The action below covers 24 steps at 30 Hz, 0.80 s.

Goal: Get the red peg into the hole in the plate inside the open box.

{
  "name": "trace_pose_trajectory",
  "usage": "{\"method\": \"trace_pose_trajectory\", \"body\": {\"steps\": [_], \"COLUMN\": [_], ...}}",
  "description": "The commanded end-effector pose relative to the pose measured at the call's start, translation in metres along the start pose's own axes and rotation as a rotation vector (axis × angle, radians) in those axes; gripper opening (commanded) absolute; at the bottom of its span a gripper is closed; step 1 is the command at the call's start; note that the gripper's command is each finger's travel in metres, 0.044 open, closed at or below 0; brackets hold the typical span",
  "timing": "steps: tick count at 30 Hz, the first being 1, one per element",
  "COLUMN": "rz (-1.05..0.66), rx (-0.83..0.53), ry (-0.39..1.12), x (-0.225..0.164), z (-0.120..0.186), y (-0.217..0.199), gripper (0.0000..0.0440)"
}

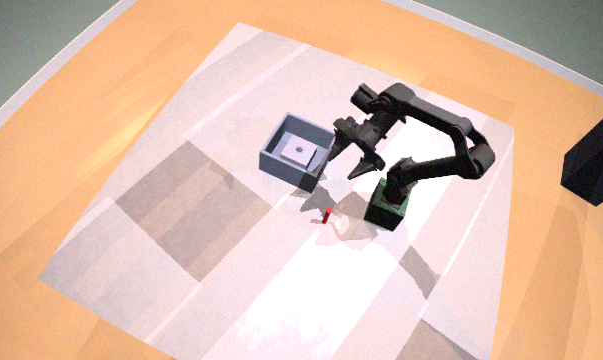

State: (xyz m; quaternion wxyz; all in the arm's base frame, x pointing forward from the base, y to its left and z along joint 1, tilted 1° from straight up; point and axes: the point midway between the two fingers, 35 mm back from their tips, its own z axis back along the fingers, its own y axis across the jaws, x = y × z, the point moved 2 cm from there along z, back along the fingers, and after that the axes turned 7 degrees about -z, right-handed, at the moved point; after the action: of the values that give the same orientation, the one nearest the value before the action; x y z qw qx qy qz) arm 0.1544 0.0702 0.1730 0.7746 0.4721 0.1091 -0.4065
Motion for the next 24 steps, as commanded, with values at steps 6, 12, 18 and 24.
{"method": "trace_pose_trajectory", "body": {"steps": [6,12,18,24], "rz": [-0.153,-0.24,-0.306,-0.34], "rx": [-0.262,-0.443,-0.624,-0.797], "ry": [-0.027,-0.072,-0.146,-0.253], "x": [-0.003,-0.003,-0.002,0.002], "z": [-0.009,-0.014,-0.02,-0.027], "y": [-0.017,-0.029,-0.041,-0.05], "gripper": [0.044,0.044,0.044,0.044]}}
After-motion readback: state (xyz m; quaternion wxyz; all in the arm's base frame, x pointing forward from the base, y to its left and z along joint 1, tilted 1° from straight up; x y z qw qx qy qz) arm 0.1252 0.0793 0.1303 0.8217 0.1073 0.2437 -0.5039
